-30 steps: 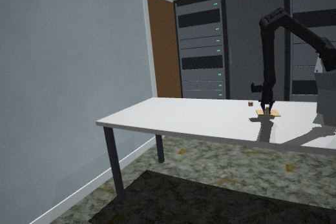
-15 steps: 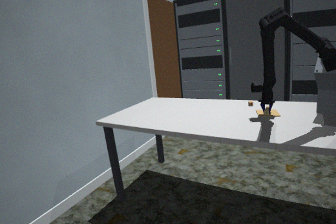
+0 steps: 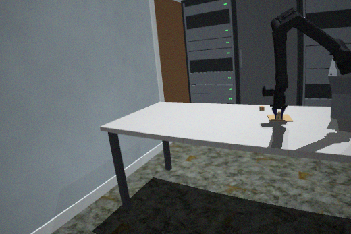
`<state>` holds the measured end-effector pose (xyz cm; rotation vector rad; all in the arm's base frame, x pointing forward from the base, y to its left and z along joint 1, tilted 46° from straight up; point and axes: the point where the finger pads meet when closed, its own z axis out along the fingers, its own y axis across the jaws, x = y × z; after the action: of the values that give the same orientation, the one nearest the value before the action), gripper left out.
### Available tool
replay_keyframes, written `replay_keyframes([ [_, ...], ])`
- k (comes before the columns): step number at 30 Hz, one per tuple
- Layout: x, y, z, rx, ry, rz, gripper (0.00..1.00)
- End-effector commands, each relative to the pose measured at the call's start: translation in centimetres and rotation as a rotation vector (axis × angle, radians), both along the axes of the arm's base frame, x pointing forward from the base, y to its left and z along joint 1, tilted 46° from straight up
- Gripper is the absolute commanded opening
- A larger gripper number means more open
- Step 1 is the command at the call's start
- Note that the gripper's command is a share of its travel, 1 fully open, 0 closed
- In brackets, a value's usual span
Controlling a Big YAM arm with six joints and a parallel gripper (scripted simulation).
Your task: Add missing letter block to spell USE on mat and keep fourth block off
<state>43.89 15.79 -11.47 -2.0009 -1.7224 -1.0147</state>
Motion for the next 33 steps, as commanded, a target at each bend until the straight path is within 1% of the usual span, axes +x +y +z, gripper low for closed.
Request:
replay_keyframes([
  [1,0.42,-0.80,-0.23,0.000,0.014,-0.028,0.25],
  [33,0.39,-0.97,-0.23,0.000,0.016,-0.031,0.25],
])
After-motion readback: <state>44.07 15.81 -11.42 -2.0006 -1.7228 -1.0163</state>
